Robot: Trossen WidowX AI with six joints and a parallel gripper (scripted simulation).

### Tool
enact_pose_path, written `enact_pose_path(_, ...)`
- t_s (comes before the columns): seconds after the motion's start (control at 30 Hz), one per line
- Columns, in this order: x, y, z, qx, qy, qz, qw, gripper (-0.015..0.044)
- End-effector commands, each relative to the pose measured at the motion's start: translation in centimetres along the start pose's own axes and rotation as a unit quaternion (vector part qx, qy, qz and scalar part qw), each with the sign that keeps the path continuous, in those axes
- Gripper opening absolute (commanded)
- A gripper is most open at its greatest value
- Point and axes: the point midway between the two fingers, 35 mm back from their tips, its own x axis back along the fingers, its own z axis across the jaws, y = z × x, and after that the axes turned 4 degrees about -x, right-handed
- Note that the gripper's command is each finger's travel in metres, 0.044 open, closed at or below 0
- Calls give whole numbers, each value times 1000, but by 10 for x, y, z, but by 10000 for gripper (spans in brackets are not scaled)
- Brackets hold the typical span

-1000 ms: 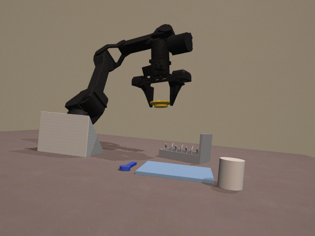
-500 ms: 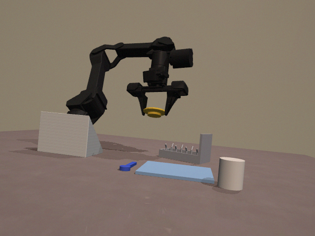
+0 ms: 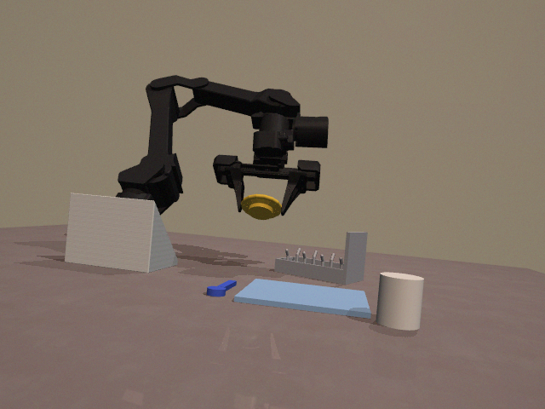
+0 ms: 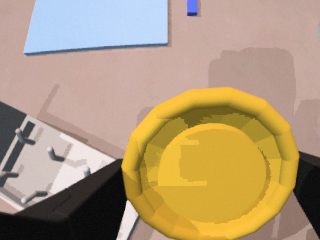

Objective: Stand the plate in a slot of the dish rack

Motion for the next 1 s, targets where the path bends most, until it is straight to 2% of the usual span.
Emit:
enact_pose_path(0.0, -7, 3, 0, 24, 13, -36, 999, 0)
enact_pose_path(0.43, -23, 4, 7, 116, 78, -147, 979, 0)
enact_pose_path(0.97, -29, -5, 18, 204, 180, -251, 929, 0)
